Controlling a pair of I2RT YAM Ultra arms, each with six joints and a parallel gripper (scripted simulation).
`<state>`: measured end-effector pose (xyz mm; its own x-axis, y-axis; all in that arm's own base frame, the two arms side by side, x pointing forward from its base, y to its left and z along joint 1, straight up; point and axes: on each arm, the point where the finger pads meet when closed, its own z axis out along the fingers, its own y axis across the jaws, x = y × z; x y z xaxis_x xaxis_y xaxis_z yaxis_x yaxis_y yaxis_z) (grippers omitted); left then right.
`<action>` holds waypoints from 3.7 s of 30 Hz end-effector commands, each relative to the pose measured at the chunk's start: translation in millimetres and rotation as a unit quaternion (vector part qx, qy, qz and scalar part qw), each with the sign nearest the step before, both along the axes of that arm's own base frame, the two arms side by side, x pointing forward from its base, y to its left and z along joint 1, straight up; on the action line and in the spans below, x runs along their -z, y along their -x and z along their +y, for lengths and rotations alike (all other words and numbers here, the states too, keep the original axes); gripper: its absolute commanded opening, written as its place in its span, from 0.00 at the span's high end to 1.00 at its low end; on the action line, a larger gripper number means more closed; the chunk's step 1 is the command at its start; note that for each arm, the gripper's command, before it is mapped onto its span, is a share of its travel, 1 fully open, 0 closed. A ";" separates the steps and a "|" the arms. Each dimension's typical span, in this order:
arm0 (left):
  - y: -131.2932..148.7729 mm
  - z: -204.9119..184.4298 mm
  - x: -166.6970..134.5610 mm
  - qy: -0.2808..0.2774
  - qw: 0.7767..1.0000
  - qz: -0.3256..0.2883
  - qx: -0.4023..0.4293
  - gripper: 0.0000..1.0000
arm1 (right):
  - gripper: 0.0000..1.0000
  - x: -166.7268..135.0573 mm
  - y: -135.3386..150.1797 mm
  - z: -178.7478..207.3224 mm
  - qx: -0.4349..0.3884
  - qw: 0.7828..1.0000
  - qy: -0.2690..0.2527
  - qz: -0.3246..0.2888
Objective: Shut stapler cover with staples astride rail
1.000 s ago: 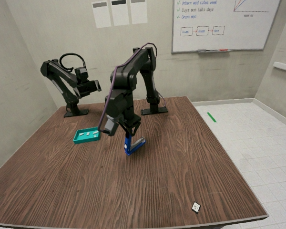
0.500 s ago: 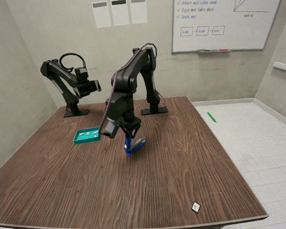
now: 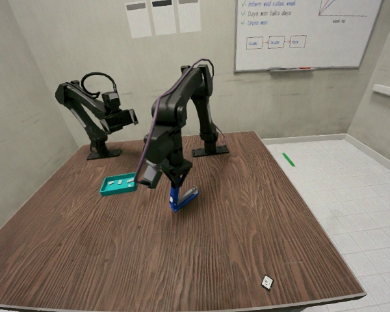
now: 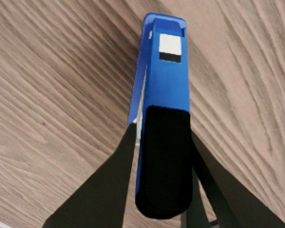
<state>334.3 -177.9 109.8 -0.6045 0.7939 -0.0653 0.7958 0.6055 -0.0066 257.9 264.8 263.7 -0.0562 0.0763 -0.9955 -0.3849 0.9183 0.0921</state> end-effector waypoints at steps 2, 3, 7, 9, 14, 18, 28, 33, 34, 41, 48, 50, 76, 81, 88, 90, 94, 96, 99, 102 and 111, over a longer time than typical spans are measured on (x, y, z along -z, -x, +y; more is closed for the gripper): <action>-3.4 -3.6 -13.7 0.012 1.000 -0.023 0.002 0.76 | 0.00 -14.7 -1.5 3.7 0.003 1.000 -0.017 -0.008; -3.3 -3.5 -13.7 0.012 1.000 -0.023 0.002 0.76 | 0.00 -14.7 -1.5 3.7 0.003 1.000 -0.017 -0.008; -3.2 -3.5 -13.7 0.011 1.000 -0.023 0.002 0.80 | 0.00 -14.7 -1.5 3.7 0.003 1.000 -0.017 -0.008; -3.2 -3.5 -13.7 0.011 1.000 -0.023 0.002 1.00 | 0.00 -14.7 -1.5 3.7 0.003 1.000 -0.017 -0.008; -0.5 -1.5 -10.0 0.022 0.999 -0.024 0.005 1.00 | 0.00 -14.7 -1.5 3.7 0.003 1.000 -0.017 -0.008; 1.6 2.8 -8.0 0.044 0.998 -0.042 0.003 1.00 | 0.00 -14.7 -1.5 3.7 0.003 1.000 -0.017 -0.008; 7.3 10.4 -2.4 0.097 0.992 -0.082 0.004 1.00 | 0.00 -14.7 -1.5 3.7 0.003 1.000 -0.017 -0.008; 8.9 12.6 -0.4 0.112 0.989 -0.094 0.004 1.00 | 0.00 -14.7 -1.5 3.7 0.003 1.000 -0.017 -0.008; 9.5 13.3 0.2 0.117 0.988 -0.098 0.004 1.00 | 0.00 -14.7 -1.5 3.7 0.003 1.000 -0.017 -0.008; 13.1 18.0 5.2 0.154 0.980 -0.126 0.004 1.00 | 0.00 -14.7 -1.5 3.7 0.003 1.000 -0.017 -0.008; 15.5 21.2 9.1 0.179 0.973 -0.146 0.005 1.00 | 0.00 -14.7 -1.5 3.7 0.003 1.000 -0.017 -0.008; 16.5 22.4 10.7 0.190 0.970 -0.154 0.005 1.00 | 0.00 -14.7 -1.5 3.7 0.003 1.000 -0.017 -0.008; 25.9 34.2 32.9 0.311 0.919 -0.243 0.000 1.00 | 0.00 -14.7 -1.5 3.7 0.003 1.000 -0.017 -0.008; 28.0 35.7 42.8 0.330 0.911 -0.249 -0.003 1.00 | 0.00 -14.7 -1.5 3.7 0.003 1.000 -0.017 -0.008; 29.8 37.4 49.0 0.359 0.893 -0.271 -0.003 1.00 | 0.00 -14.7 -1.5 3.7 0.003 1.000 -0.017 -0.008; 30.4 37.9 50.9 0.368 0.887 -0.278 -0.003 1.00 | 0.00 -14.7 -1.5 3.7 0.003 1.000 -0.017 -0.008; 30.9 37.1 51.2 0.370 0.886 -0.278 -0.001 1.00 | 0.00 -14.7 -1.5 3.7 0.003 1.000 -0.017 -0.008; 31.4 36.1 51.2 0.370 0.886 -0.278 0.000 1.00 | 0.00 -14.7 -1.5 3.7 0.003 1.000 -0.017 -0.008; 29.3 35.9 49.1 0.370 0.885 -0.281 0.001 1.00 | 0.00 -14.7 -1.5 3.7 0.003 1.000 -0.017 -0.008; 28.2 35.8 47.3 0.371 0.885 -0.283 0.002 1.00 | 0.00 -14.7 -1.5 3.7 0.003 1.000 -0.017 -0.008; 29.7 38.7 44.9 0.368 0.885 -0.286 0.003 0.50 | 0.00 -14.7 -1.5 3.7 0.003 1.000 -0.017 -0.008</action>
<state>303.8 -139.3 57.8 -0.3223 0.4230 -0.8469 0.7960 0.6053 -0.0006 257.9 264.8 263.7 -0.0562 0.0763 -0.9955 -0.3849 0.9183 0.0921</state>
